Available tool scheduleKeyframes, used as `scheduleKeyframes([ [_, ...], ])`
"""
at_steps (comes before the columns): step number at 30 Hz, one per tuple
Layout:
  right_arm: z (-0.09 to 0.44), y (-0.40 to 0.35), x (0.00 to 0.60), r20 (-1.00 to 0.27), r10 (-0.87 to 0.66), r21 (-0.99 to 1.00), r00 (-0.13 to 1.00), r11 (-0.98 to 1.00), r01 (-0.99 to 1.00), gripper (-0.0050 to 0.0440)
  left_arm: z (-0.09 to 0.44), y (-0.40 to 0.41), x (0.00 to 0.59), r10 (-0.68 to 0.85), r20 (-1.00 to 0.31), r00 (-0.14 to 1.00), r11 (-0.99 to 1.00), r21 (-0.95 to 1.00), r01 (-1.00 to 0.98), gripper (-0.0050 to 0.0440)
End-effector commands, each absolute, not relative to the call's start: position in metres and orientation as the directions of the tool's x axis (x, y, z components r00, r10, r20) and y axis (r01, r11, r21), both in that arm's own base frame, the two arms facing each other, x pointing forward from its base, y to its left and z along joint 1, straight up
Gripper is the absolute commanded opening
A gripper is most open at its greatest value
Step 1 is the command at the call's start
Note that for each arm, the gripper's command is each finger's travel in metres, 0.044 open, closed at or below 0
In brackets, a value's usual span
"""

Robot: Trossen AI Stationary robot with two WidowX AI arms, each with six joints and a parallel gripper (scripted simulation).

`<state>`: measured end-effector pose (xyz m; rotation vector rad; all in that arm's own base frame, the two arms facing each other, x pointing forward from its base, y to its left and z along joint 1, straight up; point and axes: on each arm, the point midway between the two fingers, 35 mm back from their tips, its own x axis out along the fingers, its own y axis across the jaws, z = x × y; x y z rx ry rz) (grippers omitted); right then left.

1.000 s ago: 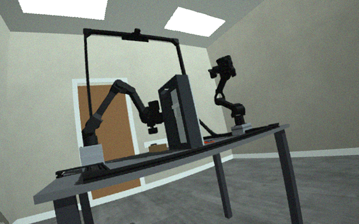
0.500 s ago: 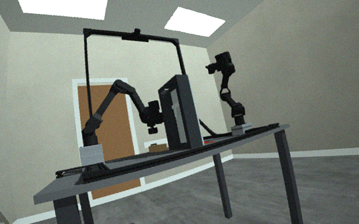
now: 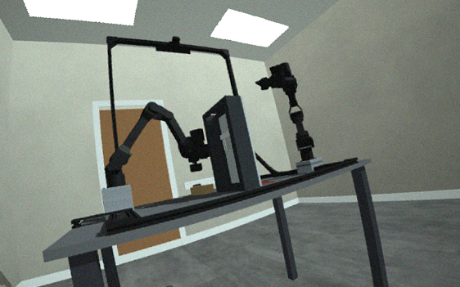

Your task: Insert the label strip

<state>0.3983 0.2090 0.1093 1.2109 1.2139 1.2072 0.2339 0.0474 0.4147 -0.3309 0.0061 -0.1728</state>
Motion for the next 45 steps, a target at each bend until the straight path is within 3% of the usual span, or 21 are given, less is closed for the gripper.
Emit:
scheduleKeyframes([
  [1,0.124,0.208,0.399,0.005,1.0,0.999,-0.005,-0.005,-0.033,-0.005,0.427,0.042,0.247,-0.182,0.045,0.982,0.917,-0.352,0.186,0.016],
  [32,0.124,0.208,0.399,0.005,1.0,0.999,-0.005,-0.005,-0.033,-0.005,0.446,-0.043,0.339,-0.321,0.102,0.942,0.709,-0.633,0.31,0.016],
  [45,0.124,0.208,0.399,0.005,1.0,0.999,-0.005,-0.005,-0.033,-0.005,0.448,-0.117,0.366,-0.384,0.129,0.914,0.561,-0.754,0.342,0.016],
])
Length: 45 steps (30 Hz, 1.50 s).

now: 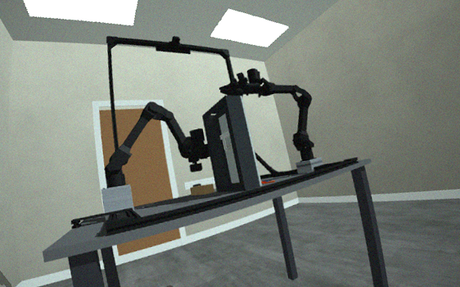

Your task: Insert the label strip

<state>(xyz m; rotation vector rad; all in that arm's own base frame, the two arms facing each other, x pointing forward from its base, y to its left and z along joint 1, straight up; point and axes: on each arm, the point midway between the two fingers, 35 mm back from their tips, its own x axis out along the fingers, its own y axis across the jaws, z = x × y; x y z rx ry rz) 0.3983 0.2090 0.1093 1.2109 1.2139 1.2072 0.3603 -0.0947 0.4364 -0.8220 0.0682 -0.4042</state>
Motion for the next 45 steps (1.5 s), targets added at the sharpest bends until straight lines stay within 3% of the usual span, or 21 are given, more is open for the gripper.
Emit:
scheduleKeyframes([
  [1,0.124,0.208,0.399,0.005,1.0,0.999,-0.005,-0.005,-0.033,-0.005,0.448,-0.123,0.367,-0.389,0.13,0.912,0.549,-0.762,0.343,0.016],
  [28,0.124,0.208,0.399,0.005,1.0,0.999,-0.005,-0.005,-0.033,-0.005,0.433,-0.286,0.352,-0.483,0.156,0.862,0.241,-0.922,0.302,0.016],
  [45,0.124,0.208,0.399,0.005,1.0,0.999,-0.005,-0.005,-0.033,-0.005,0.368,-0.34,0.411,-0.326,0.098,0.94,0.2,-0.965,0.17,0.016],
])
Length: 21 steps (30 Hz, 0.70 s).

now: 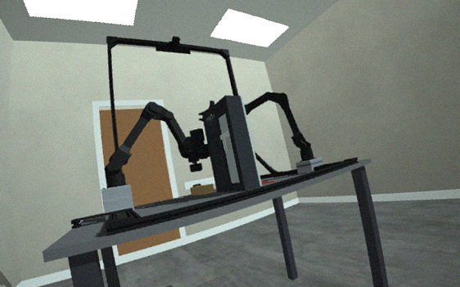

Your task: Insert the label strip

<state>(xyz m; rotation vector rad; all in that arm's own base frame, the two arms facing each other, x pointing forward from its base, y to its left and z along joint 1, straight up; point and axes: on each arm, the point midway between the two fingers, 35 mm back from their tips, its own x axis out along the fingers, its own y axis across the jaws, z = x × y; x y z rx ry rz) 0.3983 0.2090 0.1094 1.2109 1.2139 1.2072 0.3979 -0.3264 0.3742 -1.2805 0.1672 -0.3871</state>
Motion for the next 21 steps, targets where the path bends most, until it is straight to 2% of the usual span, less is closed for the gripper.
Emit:
scheduleKeyframes([
  [1,0.124,0.208,0.399,0.005,1.0,0.999,-0.005,-0.005,-0.033,-0.005,0.363,-0.343,0.415,-0.314,0.095,0.945,0.195,-0.967,0.162,0.016],
  [21,0.124,0.208,0.399,0.005,1.0,0.999,-0.005,-0.005,-0.033,-0.005,0.248,-0.393,0.455,-0.095,0.039,0.995,0.094,-0.994,0.048,0.016],
])
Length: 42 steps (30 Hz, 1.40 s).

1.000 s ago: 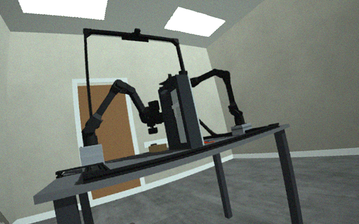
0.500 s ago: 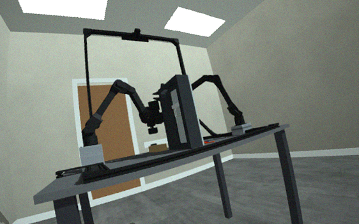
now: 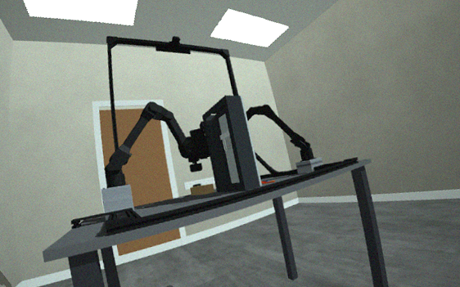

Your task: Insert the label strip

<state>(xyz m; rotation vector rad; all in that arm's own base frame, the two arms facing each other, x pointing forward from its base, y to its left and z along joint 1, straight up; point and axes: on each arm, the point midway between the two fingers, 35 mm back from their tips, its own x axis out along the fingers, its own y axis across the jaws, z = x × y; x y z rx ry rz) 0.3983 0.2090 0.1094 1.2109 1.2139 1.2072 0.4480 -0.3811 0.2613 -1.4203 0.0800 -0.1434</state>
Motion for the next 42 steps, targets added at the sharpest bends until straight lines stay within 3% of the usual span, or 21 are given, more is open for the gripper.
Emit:
scheduleKeyframes([
  [1,0.124,0.208,0.399,0.005,1.0,0.999,-0.005,-0.005,-0.033,-0.005,0.242,-0.395,0.455,-0.083,0.036,0.996,0.085,-0.995,0.043,0.016],
  [18,0.124,0.208,0.399,0.005,1.0,0.999,-0.005,-0.005,-0.033,-0.005,0.177,-0.425,0.44,0.006,0.019,1.0,-0.021,-1.0,0.019,0.016],
  [42,0.124,0.208,0.399,0.005,1.0,0.999,-0.005,-0.005,-0.033,-0.005,0.175,-0.426,0.462,0.01,0.02,1.0,-0.027,-0.999,0.02,0.016],
])
